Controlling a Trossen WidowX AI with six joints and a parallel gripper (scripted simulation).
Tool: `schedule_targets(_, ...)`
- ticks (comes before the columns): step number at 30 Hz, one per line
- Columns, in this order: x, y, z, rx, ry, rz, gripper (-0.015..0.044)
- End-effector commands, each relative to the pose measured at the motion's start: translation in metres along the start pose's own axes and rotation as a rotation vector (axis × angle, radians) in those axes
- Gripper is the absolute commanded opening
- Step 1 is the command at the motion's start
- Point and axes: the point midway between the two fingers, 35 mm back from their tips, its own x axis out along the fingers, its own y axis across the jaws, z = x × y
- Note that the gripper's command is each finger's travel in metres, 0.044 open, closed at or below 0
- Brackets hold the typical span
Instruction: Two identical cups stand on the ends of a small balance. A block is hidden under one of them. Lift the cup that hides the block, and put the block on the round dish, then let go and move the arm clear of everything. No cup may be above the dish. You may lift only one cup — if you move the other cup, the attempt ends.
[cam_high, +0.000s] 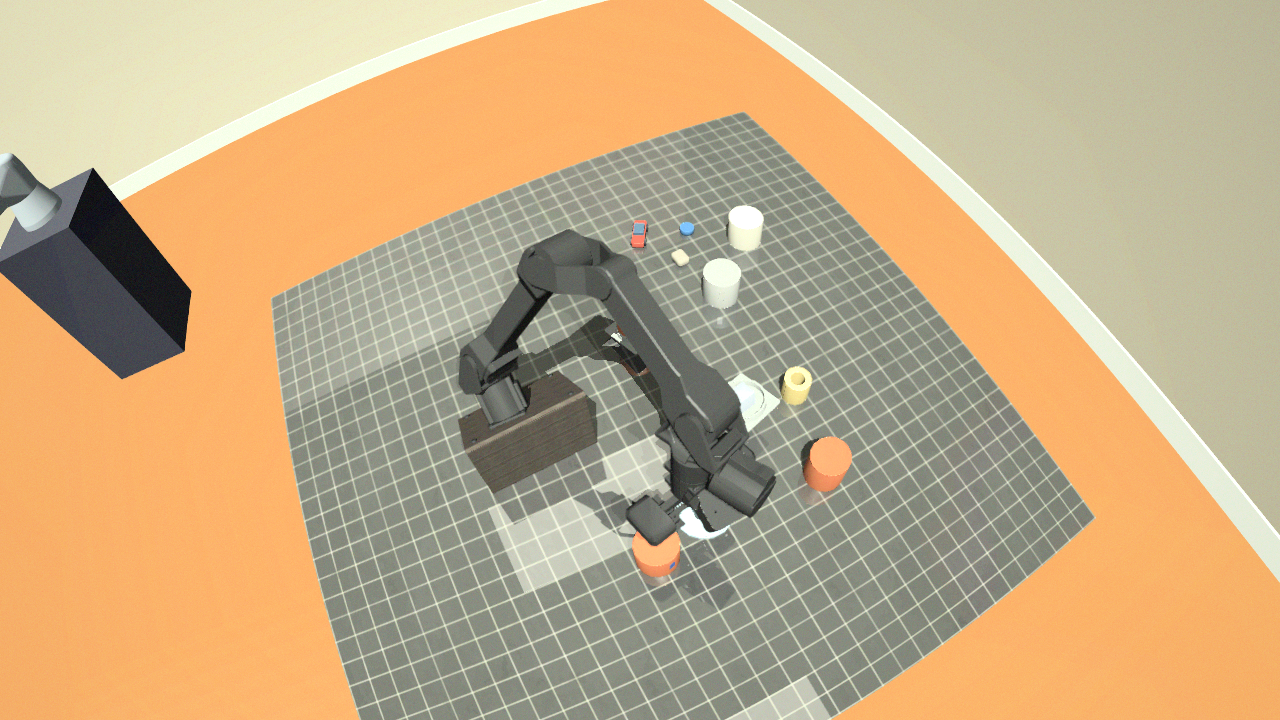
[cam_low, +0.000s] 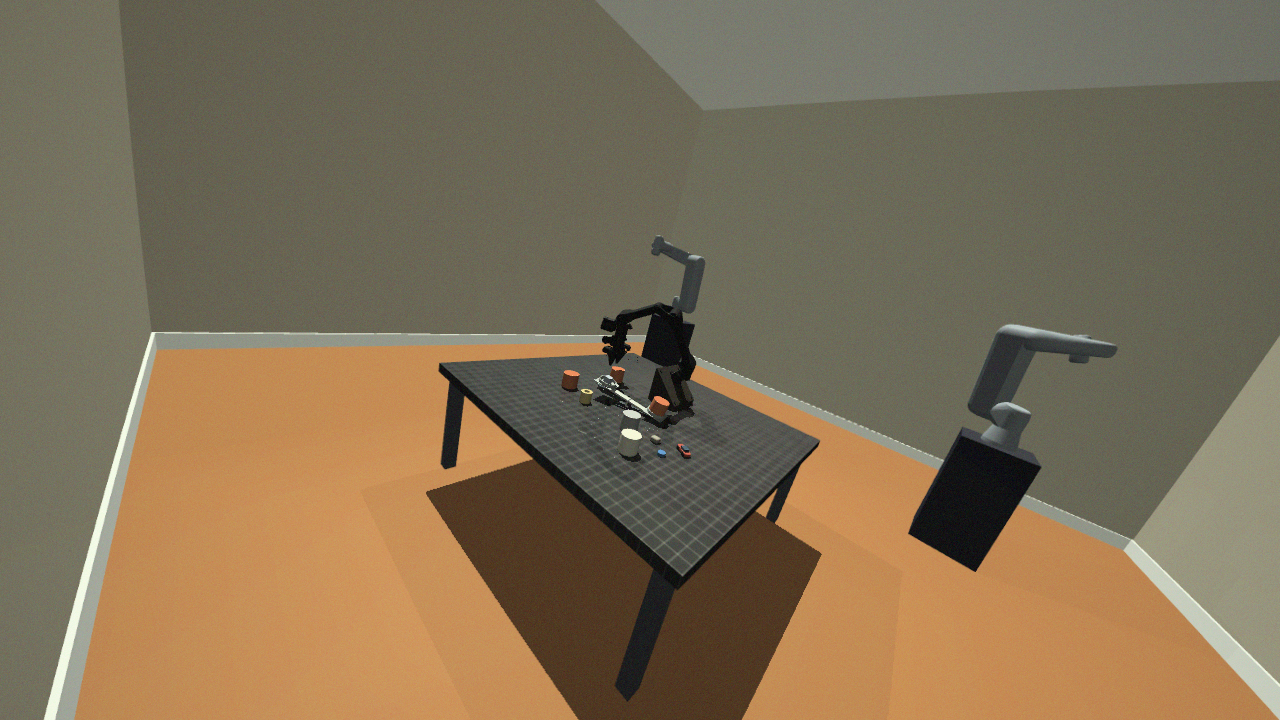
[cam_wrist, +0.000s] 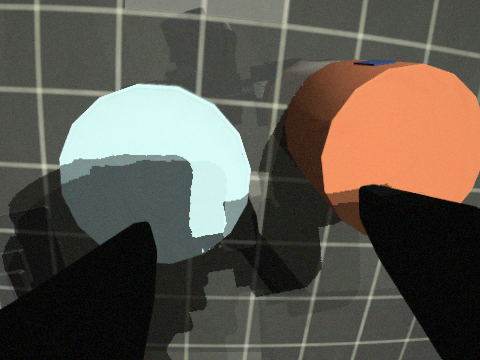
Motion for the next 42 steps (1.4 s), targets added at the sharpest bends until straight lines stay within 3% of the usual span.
schedule_targets(1,-0.020,0.060,-0.013,-0.005,-0.024,0.002,0.0260)
schedule_targets(11,-0.041,0.191,-0.091,0.030,0.036,0.036,0.0260)
schedule_targets(42,-0.001,0.195,-0.095,0.031,0.039,0.037,0.0260)
